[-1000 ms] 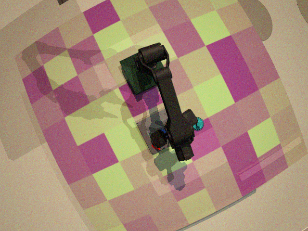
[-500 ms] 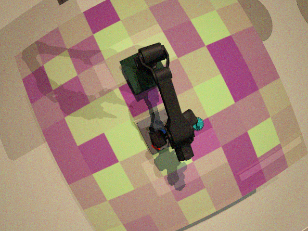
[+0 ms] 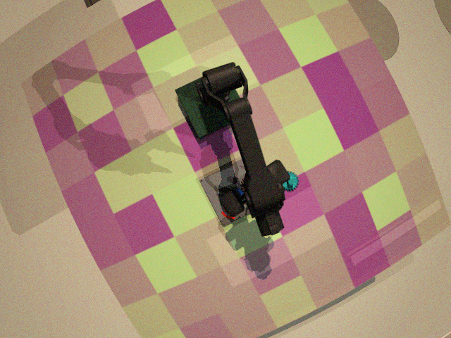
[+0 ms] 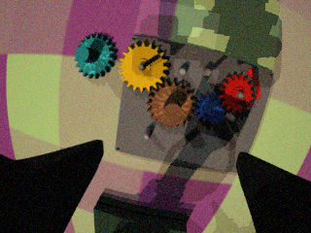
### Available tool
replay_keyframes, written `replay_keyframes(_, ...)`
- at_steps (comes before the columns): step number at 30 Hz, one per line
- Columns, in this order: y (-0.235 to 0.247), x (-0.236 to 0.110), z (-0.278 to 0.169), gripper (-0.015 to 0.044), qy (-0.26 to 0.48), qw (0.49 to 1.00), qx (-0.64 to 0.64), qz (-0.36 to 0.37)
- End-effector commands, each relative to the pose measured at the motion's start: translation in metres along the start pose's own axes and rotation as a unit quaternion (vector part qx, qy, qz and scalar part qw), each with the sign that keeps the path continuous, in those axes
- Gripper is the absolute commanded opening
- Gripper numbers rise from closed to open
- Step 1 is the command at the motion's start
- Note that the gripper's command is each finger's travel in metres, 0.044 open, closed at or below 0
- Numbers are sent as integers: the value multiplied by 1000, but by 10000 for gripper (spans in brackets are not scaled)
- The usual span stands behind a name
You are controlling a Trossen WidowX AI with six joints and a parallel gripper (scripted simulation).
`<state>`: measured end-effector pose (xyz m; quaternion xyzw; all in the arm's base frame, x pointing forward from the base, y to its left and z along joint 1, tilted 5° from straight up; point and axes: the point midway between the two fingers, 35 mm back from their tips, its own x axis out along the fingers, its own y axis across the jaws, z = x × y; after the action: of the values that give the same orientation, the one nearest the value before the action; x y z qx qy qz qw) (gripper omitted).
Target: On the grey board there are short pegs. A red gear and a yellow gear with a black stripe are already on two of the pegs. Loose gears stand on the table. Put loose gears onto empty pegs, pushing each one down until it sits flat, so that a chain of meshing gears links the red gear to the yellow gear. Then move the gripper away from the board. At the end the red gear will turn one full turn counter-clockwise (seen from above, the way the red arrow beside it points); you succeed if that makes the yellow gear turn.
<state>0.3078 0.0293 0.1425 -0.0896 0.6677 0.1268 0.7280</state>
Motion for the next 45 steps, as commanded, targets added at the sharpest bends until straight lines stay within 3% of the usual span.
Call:
replay_keyframes(1,0,-1,0,440,0,1000,-1,0)
replay_keyframes(11,9,-2,2,440,-1,1000,-2,0)
replay_keyframes(20,138,-18,-1,440,-12,1000,-19,9)
replay_keyframes(32,265,-41,-73,440,3,1000,-3,16)
replay_keyframes(45,272,-43,-80,440,4,1000,0,15)
